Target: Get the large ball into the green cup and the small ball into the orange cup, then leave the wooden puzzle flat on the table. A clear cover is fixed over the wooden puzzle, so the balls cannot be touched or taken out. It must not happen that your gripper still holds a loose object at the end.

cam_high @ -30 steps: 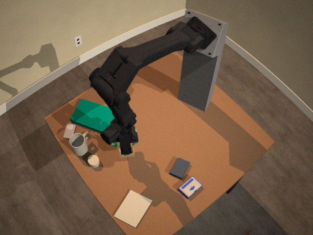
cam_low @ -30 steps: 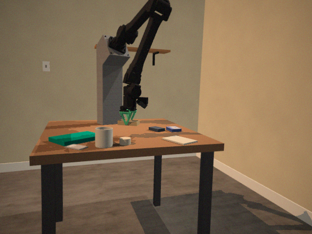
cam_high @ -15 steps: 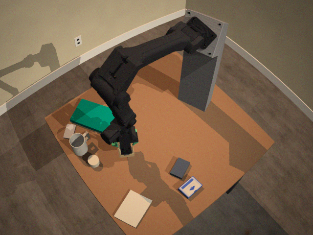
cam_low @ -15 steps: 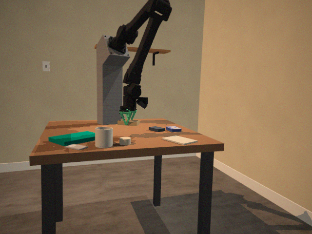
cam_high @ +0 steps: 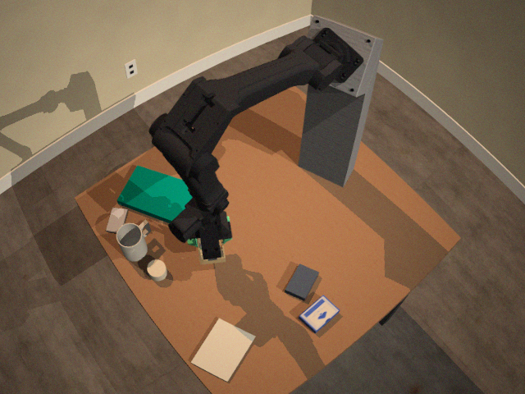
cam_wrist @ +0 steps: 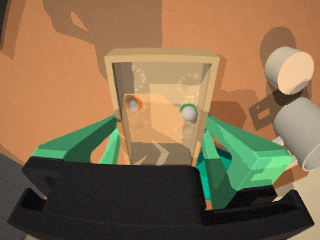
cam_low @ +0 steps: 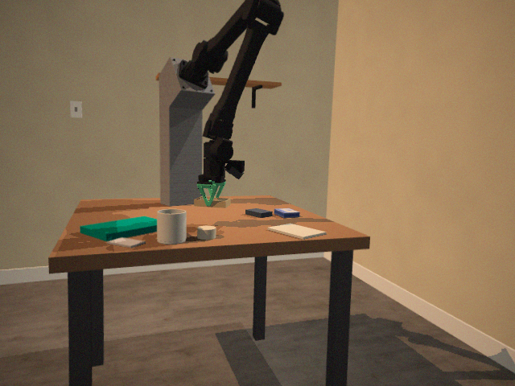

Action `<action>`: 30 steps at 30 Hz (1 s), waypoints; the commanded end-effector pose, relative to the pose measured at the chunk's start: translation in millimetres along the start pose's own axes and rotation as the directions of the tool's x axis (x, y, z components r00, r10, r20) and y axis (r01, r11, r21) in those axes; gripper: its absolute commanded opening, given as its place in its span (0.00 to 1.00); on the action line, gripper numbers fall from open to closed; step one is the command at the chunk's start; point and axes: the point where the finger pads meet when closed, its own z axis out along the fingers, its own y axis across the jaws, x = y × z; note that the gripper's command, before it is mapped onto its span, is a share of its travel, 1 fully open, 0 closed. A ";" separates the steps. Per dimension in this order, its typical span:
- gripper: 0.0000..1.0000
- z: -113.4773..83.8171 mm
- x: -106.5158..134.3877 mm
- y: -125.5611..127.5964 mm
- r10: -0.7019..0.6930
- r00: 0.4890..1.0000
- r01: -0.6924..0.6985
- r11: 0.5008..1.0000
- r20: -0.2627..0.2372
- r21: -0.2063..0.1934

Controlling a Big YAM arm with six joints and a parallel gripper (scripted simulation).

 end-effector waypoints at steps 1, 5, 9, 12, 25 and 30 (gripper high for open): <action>0.68 -2.8 -2.0 -10.3 -0.004 1.000 0.003 1.000 0.011 0.020; 0.68 -2.8 -2.0 -10.3 -0.004 1.000 0.003 1.000 0.011 0.020; 0.68 -2.8 -2.0 -10.3 -0.004 1.000 0.003 1.000 0.011 0.020; 0.68 -2.8 -2.0 -10.3 -0.004 1.000 0.003 1.000 0.011 0.020; 0.68 -2.3 -1.8 -10.1 -0.004 1.000 0.003 1.000 0.011 0.020; 0.68 -0.2 -0.5 -8.6 -0.003 1.000 0.002 1.000 0.010 0.017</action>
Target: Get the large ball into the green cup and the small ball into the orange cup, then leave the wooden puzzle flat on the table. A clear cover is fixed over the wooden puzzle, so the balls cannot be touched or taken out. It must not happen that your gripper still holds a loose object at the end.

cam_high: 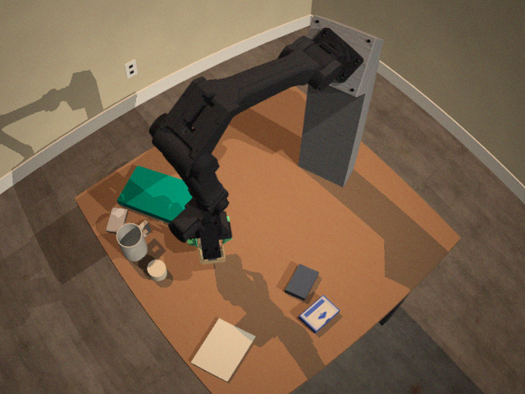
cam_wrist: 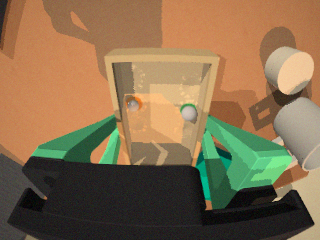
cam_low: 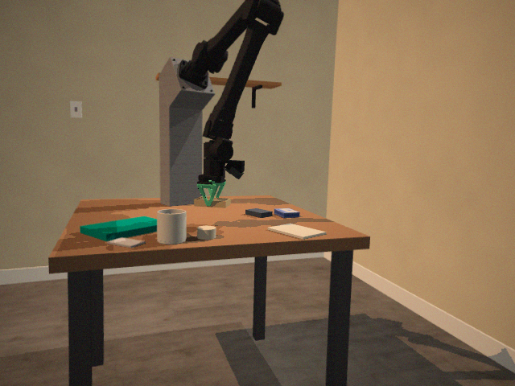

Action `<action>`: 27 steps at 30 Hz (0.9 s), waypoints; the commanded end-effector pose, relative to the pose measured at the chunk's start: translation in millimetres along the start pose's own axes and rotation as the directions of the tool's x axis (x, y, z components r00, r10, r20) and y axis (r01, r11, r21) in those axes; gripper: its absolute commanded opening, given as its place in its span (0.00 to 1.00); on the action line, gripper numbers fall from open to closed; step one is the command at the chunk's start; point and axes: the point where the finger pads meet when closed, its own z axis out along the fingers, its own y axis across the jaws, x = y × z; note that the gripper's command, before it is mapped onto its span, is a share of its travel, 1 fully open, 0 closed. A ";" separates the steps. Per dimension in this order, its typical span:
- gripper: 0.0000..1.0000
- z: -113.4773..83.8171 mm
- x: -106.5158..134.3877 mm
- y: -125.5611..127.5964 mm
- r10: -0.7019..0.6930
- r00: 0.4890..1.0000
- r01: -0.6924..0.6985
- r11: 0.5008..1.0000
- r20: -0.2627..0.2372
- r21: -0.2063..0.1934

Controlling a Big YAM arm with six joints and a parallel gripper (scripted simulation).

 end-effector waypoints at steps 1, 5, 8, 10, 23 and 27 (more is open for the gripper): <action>0.68 1.0 0.5 -7.4 -0.002 1.000 0.002 1.000 0.009 0.015; 0.68 4.0 1.7 -3.9 0.000 1.000 -0.001 1.000 0.006 0.009; 0.68 5.5 -1.0 -3.5 0.000 1.000 0.000 1.000 0.011 0.010; 0.68 7.4 -2.6 -2.4 0.000 1.000 0.000 1.000 0.014 0.009; 0.68 21.3 -3.8 1.0 0.003 1.000 -0.003 1.000 0.013 0.004; 0.68 27.8 -5.1 2.0 0.001 1.000 -0.001 1.000 0.015 0.003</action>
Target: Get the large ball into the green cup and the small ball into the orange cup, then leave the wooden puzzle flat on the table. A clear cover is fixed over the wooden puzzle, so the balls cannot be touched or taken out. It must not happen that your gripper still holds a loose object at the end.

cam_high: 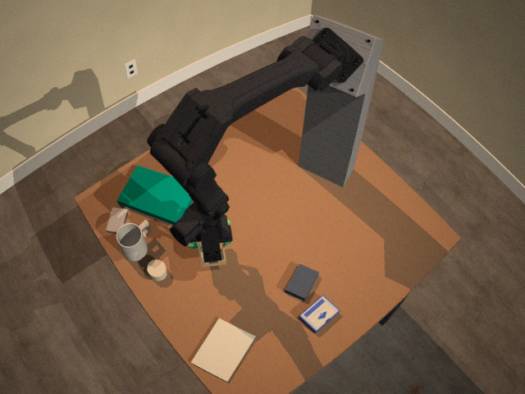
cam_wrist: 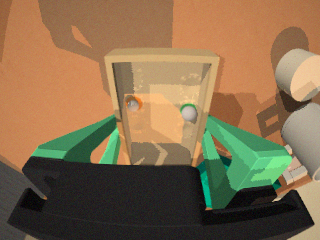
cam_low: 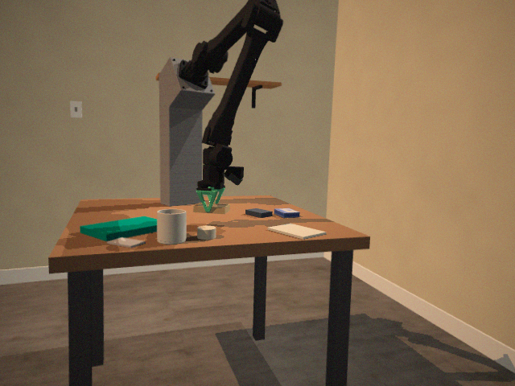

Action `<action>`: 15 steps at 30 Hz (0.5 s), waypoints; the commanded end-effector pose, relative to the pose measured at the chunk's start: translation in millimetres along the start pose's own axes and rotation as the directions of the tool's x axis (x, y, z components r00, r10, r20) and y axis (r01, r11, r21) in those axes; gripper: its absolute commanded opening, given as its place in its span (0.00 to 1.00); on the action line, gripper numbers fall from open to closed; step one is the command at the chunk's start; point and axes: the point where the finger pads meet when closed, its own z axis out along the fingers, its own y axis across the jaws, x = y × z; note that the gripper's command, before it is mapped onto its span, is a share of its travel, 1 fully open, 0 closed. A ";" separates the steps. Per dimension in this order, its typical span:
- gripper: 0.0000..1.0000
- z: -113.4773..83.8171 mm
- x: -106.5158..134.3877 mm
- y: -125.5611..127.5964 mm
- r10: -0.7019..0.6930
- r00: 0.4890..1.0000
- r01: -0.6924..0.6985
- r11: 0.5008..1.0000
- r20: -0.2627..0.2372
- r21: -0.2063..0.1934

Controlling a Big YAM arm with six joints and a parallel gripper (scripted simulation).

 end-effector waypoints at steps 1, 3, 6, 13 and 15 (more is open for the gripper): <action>0.68 8.4 -7.7 1.1 0.001 1.000 -0.001 1.000 0.016 0.004; 0.68 11.8 -7.6 1.3 0.001 1.000 -0.001 1.000 0.015 0.003; 0.68 8.1 -9.5 -8.4 0.001 1.000 -0.001 1.000 0.019 0.019; 0.68 25.3 -7.5 1.6 0.001 1.000 -0.001 1.000 0.015 0.002; 0.68 28.5 -7.0 1.6 0.002 1.000 -0.002 1.000 0.014 0.002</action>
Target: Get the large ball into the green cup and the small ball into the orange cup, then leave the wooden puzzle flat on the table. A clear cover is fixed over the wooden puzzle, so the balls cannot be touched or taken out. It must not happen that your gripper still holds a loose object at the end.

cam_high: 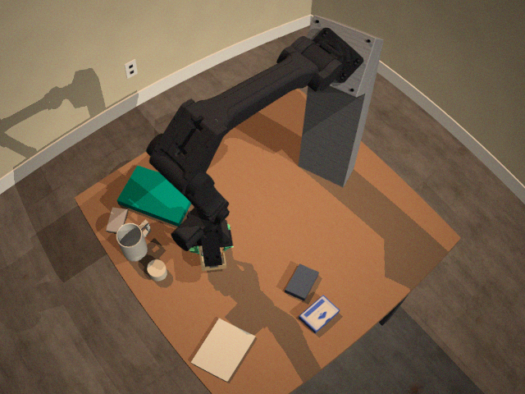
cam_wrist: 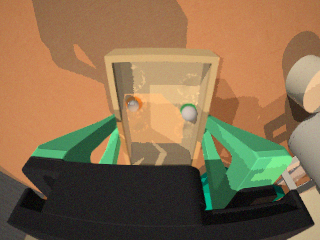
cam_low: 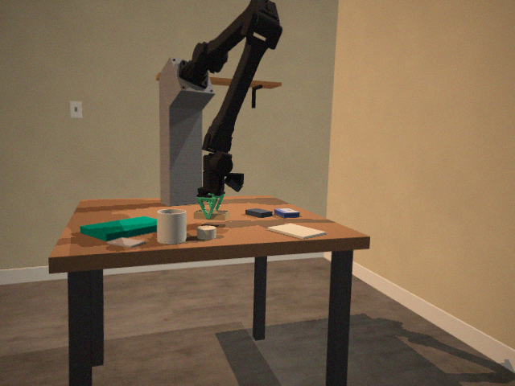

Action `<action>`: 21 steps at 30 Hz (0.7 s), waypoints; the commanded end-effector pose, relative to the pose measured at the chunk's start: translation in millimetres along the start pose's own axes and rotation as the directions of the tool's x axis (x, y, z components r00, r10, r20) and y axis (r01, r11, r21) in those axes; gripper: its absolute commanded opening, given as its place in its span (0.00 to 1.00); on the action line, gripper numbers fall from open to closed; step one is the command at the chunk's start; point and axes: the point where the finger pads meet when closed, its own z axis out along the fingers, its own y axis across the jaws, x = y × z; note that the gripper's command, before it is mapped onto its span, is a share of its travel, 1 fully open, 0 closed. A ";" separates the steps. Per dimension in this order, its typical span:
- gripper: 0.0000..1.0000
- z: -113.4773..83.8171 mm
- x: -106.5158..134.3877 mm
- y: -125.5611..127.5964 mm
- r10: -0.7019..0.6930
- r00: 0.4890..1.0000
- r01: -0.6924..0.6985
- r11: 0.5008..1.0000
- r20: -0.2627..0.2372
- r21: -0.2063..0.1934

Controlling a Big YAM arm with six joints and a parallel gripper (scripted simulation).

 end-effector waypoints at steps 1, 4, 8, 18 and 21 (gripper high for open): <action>0.68 7.9 -5.0 1.1 0.004 1.000 -0.004 1.000 0.011 0.003; 0.68 12.4 -5.0 1.2 0.004 1.000 -0.004 1.000 0.011 0.003; 0.68 7.4 -18.4 -10.2 -0.006 0.999 0.005 1.000 0.031 0.024; 0.68 25.3 -5.5 1.9 0.003 1.000 -0.003 1.000 0.012 0.002; 0.68 23.7 -11.3 -3.3 -0.001 1.000 0.001 1.000 0.020 0.011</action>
